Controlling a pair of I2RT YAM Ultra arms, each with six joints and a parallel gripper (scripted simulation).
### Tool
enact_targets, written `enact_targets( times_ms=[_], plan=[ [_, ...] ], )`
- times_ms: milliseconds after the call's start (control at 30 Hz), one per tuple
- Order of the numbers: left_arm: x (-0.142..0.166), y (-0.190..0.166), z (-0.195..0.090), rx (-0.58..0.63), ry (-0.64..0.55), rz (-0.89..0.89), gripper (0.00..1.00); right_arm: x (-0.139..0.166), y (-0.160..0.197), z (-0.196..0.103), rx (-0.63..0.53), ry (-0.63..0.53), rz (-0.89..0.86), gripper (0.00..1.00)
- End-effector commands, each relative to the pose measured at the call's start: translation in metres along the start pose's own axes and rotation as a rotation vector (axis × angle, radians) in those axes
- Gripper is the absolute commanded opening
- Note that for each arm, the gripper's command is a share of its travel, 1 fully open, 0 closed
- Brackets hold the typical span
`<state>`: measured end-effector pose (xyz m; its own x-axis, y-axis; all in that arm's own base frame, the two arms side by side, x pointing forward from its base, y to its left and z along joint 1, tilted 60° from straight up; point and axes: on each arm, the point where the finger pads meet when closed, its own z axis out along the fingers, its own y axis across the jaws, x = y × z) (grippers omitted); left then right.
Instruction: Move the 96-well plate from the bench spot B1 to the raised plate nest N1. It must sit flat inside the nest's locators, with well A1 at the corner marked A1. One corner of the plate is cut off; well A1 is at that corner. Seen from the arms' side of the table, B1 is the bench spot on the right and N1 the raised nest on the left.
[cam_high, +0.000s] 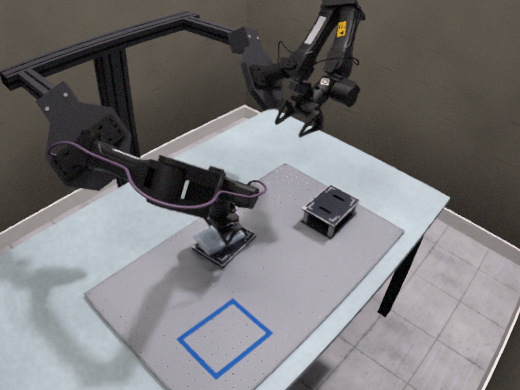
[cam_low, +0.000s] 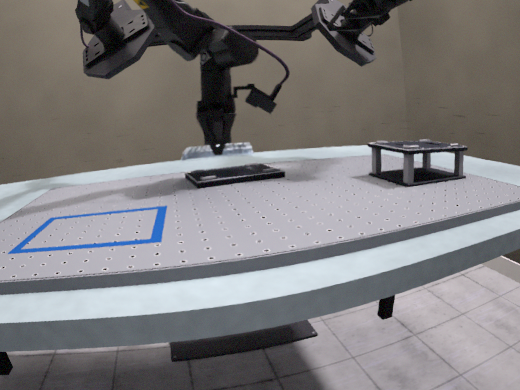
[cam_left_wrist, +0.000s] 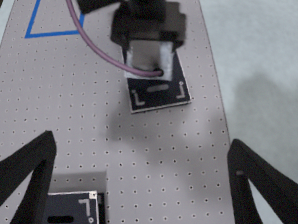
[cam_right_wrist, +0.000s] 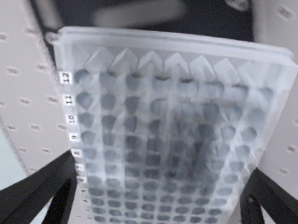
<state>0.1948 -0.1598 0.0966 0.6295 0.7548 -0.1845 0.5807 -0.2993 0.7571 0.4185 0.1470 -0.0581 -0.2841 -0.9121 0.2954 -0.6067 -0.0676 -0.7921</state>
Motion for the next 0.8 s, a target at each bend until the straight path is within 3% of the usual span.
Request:
enact_targets(
  times_ms=[0,267,533,767],
  plan=[
    [-0.004,-0.008,-0.002,0.012,-0.022,-0.002,1.0,-0.023,0.002,-0.009,0.041,-0.008,0.039,0.79],
    [-0.004,-0.008,-0.002,0.012,-0.022,-0.002,1.0,-0.032,0.0,-0.01,0.049,-0.028,0.034,0.79],
    [-0.004,-0.008,-0.002,0.012,-0.022,-0.002,1.0,-0.028,0.008,-0.009,0.055,-0.002,-0.258,0.79],
    [-0.004,-0.008,-0.002,0.012,-0.022,-0.002,1.0,-0.025,0.011,-0.007,0.048,0.0,-0.303,0.79]
  ],
)
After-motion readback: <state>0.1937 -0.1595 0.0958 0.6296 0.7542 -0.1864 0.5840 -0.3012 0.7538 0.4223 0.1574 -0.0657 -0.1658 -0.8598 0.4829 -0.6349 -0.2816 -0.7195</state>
